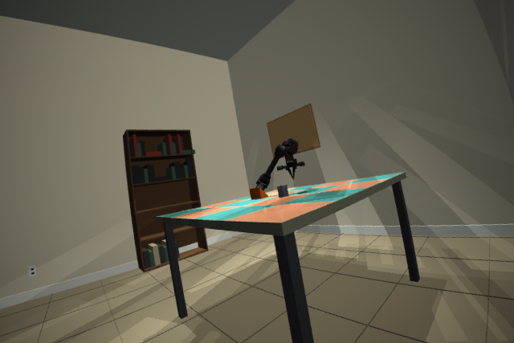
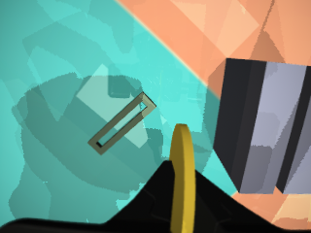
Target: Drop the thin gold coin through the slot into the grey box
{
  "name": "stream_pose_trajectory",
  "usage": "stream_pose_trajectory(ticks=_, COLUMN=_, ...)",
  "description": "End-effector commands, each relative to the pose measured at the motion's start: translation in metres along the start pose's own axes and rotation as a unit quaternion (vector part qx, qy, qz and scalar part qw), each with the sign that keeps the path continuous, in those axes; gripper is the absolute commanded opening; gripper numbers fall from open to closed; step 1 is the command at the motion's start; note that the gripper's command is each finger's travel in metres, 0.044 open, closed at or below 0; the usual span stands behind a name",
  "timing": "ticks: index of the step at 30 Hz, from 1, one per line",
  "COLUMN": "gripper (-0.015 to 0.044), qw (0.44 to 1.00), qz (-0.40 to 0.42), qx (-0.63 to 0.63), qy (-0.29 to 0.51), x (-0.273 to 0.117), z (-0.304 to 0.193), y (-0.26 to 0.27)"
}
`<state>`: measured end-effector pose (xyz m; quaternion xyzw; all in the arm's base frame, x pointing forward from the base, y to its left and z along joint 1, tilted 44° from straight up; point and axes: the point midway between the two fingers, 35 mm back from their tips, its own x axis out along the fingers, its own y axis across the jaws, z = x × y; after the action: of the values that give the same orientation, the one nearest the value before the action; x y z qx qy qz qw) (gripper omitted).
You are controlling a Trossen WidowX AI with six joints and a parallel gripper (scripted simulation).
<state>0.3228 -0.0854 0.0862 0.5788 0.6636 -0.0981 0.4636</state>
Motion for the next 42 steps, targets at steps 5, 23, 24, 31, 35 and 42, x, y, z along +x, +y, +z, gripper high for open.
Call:
stream_pose_trajectory(ticks=5, gripper=0.0000, qw=1.000, qz=-0.001, qx=-0.003, qy=-0.004, x=-0.002, z=0.005, y=-0.022)
stream_pose_trajectory(ticks=23, gripper=0.0000, qw=1.000, qz=-0.001, qx=-0.003, qy=-0.003, x=-0.001, z=0.010, y=-0.068)
stream_pose_trajectory(ticks=24, gripper=0.0000, qw=1.000, qz=-0.001, qx=-0.003, qy=-0.002, x=0.000, z=0.010, y=-0.071)
stream_pose_trajectory(ticks=31, gripper=0.0000, qw=1.000, qz=0.000, qx=-0.003, qy=-0.001, x=0.001, z=0.009, y=-0.084)
stream_pose_trajectory(ticks=35, gripper=0.0000, qw=1.000, qz=0.000, qx=0.003, qy=0.003, x=0.002, z=0.010, y=-0.079)
stream_pose_trajectory(ticks=42, gripper=0.0000, qw=1.000, qz=0.000, qx=0.003, qy=0.003, x=0.002, z=0.010, y=-0.079)
